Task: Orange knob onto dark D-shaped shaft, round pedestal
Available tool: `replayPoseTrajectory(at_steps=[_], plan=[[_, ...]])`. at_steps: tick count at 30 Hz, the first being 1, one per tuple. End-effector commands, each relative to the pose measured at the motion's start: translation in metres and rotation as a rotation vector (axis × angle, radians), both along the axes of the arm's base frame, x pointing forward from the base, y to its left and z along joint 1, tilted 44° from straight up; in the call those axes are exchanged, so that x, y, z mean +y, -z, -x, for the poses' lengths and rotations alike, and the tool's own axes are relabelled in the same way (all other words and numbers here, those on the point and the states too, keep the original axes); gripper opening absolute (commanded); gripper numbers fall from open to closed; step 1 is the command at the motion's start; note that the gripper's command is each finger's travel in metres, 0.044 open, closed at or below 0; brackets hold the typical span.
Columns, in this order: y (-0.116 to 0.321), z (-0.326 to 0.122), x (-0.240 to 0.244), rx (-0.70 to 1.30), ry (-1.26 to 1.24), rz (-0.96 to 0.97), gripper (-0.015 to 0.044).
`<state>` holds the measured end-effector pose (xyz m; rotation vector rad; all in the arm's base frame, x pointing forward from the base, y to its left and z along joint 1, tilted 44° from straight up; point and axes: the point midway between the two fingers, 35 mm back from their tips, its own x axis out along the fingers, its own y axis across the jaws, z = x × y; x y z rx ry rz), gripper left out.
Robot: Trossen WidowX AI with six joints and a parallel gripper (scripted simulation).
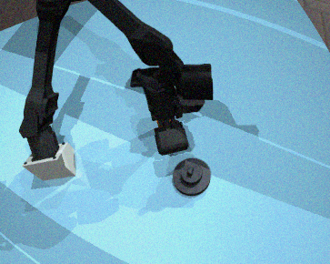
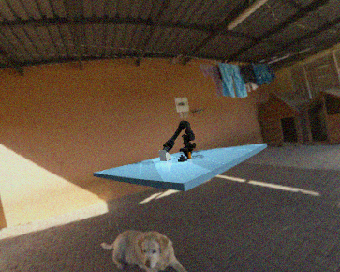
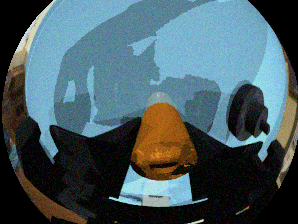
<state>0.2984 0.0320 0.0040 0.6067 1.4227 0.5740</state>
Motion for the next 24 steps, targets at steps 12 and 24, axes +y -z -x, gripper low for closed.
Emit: replayPoseTrajectory(at_steps=[12,24], plan=[[-0.035,-0.004,-0.034,0.008,0.006,0.005,0.0],[-0.094,0.005,-0.08,0.009,0.004,0.003,0.0]])
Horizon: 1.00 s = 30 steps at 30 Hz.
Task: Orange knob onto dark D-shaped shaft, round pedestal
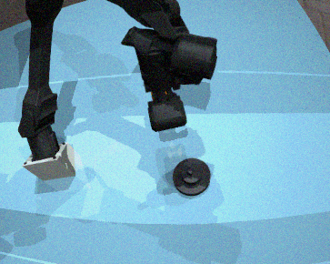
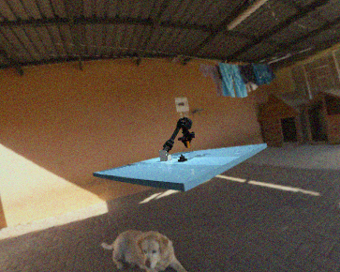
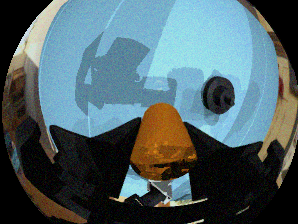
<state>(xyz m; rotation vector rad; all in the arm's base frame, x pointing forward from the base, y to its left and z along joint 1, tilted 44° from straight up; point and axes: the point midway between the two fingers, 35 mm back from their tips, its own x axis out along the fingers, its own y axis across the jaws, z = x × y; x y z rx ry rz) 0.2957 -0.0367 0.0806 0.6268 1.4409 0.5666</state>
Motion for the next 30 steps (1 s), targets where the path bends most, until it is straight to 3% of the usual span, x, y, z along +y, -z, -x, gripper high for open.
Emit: replayPoseTrajectory(at_steps=[1,8,30], plan=[[-0.022,0.004,-0.015,-0.015,-0.005,0.008,0.0],[-0.029,0.005,-0.021,-0.015,-0.005,0.006,0.0],[0.029,-0.015,-0.053,-0.015,-0.005,0.01,0.0]])
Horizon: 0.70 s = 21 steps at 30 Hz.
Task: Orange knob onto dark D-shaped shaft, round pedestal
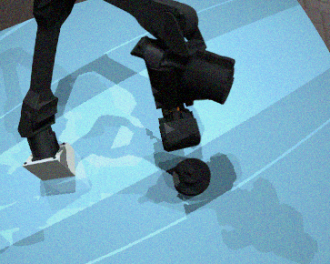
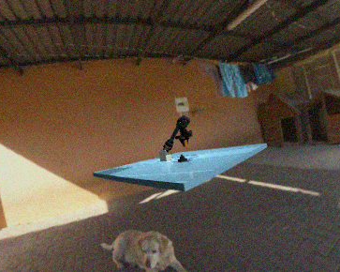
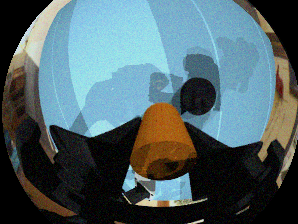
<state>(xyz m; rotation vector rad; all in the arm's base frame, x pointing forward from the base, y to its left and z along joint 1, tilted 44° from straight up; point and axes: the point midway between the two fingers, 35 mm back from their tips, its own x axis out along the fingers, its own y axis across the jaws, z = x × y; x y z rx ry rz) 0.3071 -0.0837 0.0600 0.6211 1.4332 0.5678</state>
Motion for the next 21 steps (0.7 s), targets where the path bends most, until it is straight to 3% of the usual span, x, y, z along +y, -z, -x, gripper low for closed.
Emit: replayPoseTrajectory(at_steps=[1,21], plan=[[0.011,-0.004,-0.008,-0.006,-0.005,0.008,0.0],[0.069,-0.012,-0.034,-0.009,-0.005,0.009,0.0]])
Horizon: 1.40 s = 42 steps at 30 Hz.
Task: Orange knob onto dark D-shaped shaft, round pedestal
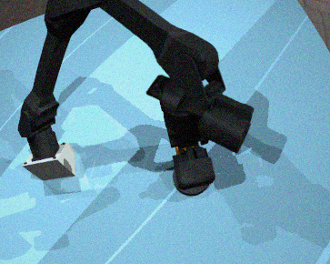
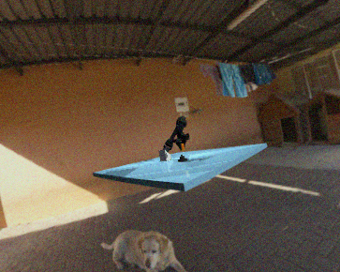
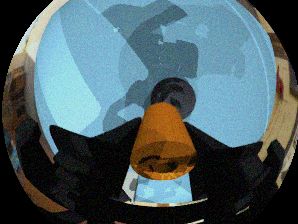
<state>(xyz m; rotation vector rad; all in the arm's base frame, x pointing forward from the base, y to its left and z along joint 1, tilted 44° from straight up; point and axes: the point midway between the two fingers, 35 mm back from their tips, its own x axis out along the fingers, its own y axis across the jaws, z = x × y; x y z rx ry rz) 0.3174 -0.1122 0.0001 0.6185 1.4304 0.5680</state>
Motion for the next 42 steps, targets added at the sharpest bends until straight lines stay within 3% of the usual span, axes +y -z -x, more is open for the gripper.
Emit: replayPoseTrajectory(at_steps=[1,18,42], plan=[[0.012,-0.002,-0.007,-0.006,-0.004,0.008,0.0],[0.041,-0.004,0.006,-0.007,-0.004,0.007,0.0],[0.04,-0.005,0.007,-0.014,-0.011,0.008,0.0]])
